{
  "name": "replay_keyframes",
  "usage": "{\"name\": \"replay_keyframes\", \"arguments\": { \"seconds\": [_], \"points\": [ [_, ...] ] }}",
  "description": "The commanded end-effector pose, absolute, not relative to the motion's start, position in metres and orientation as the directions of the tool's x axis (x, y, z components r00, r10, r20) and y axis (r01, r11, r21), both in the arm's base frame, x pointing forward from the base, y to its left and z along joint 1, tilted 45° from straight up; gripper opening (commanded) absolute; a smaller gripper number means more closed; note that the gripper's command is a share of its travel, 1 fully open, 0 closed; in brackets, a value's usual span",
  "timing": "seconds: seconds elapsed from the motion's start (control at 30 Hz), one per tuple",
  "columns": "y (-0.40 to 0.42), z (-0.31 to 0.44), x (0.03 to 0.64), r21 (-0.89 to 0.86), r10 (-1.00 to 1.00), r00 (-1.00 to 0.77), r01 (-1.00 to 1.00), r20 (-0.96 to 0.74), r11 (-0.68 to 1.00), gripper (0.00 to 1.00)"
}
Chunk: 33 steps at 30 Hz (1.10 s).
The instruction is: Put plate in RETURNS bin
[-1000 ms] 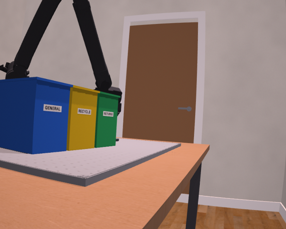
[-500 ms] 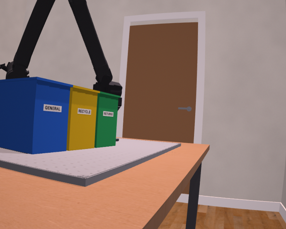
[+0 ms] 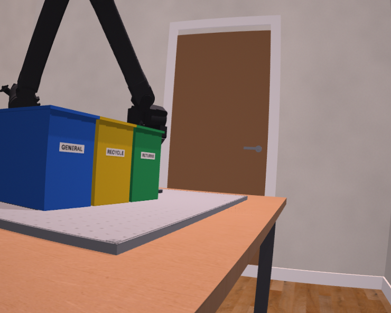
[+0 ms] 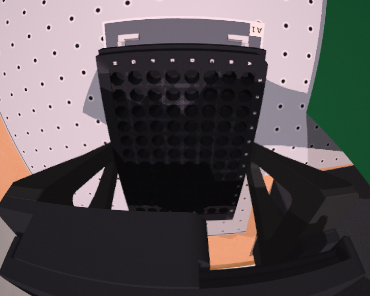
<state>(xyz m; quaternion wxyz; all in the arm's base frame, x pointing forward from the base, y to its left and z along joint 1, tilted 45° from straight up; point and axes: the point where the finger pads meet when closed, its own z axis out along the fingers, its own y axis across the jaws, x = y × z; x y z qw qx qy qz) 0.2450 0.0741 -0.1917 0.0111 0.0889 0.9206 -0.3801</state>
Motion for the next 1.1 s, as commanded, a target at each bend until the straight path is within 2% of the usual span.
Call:
{"name": "replay_keyframes", "arguments": {
  "seconds": [0.0, 1.07],
  "points": [
    [0.095, -0.189, 0.259, -0.678, 0.153, -0.981, 0.193, -0.118, 0.709, 0.0],
    [0.131, -0.155, 0.261, -0.676, 0.154, -0.981, 0.193, -0.118, 0.712, 0.0]
  ]
}}
